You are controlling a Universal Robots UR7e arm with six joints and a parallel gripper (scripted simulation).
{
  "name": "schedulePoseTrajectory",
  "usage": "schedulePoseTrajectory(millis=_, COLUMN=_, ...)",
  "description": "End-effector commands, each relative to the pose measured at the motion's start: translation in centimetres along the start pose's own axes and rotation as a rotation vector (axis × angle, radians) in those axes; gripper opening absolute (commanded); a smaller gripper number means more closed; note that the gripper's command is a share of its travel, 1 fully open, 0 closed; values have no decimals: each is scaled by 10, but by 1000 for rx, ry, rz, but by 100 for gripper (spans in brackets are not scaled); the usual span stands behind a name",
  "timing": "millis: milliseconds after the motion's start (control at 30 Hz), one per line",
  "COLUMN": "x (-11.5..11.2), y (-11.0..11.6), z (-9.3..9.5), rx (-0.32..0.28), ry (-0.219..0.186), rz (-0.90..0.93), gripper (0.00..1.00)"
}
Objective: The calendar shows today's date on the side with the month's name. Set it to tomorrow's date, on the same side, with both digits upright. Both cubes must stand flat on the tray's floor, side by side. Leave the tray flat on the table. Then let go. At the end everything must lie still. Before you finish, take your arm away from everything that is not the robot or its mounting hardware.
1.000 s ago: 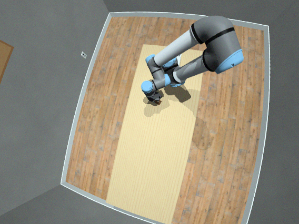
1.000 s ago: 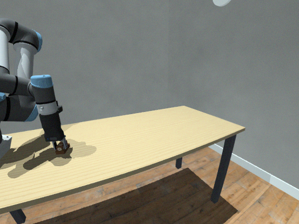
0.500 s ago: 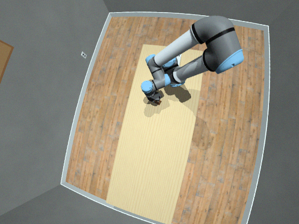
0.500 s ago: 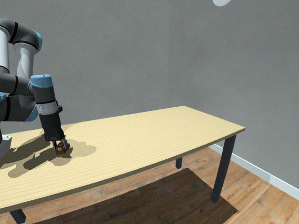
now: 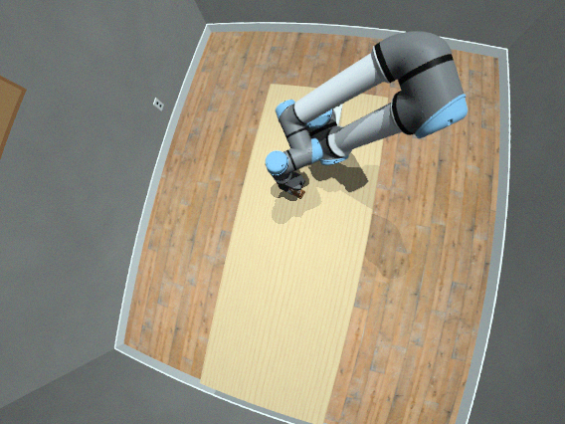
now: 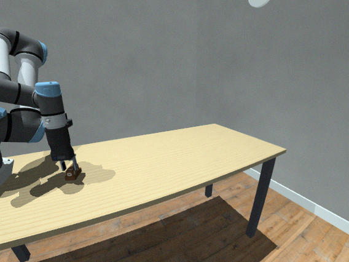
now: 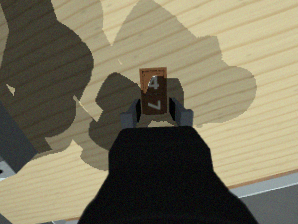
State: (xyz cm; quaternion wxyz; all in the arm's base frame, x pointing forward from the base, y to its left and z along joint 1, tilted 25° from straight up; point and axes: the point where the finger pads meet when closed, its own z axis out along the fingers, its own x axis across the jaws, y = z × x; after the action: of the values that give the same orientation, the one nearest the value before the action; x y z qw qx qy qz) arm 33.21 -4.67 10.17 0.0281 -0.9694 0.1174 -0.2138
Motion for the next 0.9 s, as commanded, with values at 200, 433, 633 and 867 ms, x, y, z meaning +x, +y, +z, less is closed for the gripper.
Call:
schedulePoseTrajectory(millis=200, x=-1, y=0, z=-32, rx=3, ry=2, rz=0, gripper=87)
schedulePoseTrajectory(millis=433, x=-1, y=0, z=-54, rx=3, ry=2, rz=0, gripper=87)
schedulePoseTrajectory(millis=633, x=-1, y=0, z=-62, rx=3, ry=2, rz=0, gripper=87)
schedulePoseTrajectory(millis=867, x=-1, y=0, z=-70, rx=3, ry=2, rz=0, gripper=87)
